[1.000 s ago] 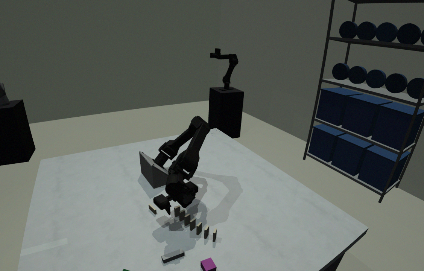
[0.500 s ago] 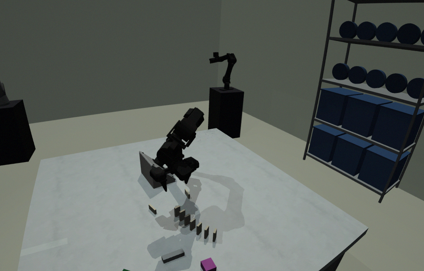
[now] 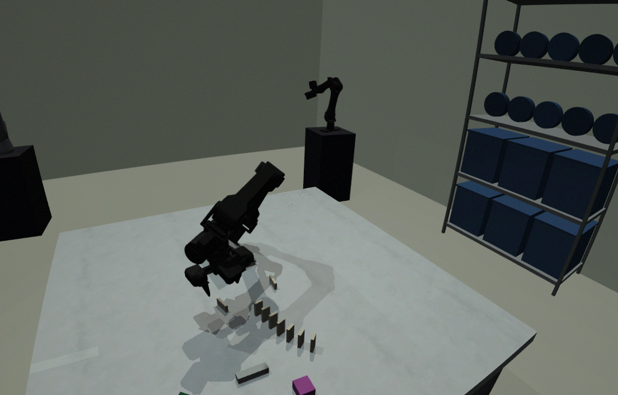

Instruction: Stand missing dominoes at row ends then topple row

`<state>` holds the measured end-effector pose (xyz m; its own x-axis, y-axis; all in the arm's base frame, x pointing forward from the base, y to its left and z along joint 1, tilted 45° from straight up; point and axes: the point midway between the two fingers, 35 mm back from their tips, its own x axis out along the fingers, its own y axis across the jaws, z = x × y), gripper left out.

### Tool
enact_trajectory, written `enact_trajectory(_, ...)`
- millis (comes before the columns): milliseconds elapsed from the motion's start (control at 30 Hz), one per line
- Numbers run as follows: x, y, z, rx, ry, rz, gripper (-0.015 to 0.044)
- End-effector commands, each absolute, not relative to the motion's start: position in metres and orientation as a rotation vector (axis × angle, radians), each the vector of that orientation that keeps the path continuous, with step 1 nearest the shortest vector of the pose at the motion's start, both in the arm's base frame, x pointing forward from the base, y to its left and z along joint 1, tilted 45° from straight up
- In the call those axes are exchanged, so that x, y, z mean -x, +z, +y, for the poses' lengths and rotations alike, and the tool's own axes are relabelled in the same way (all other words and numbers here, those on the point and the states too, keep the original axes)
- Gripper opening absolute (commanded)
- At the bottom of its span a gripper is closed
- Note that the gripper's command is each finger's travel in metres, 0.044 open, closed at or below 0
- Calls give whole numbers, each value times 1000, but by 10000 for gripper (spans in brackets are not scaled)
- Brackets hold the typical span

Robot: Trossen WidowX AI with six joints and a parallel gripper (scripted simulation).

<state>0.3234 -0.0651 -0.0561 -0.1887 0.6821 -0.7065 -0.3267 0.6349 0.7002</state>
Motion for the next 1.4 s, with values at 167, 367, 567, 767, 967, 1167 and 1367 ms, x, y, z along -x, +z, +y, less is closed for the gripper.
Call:
enact_trajectory(167,-321,-73,-51,-278,941,1487,440)
enact_trajectory(367,-311,-103,-20,-280,943,1486,440)
enact_trajectory(567,-308,-105,-17,-280,943,1486,440)
enact_trajectory(767,-306,-112,-10,-281,944,1486,440)
enact_trajectory(967,-305,-113,-8,-281,944,1486,440)
enact_trajectory(1167,-305,-113,-8,-281,944,1486,309)
enact_trajectory(1367,-305,-113,-8,-281,944,1486,151)
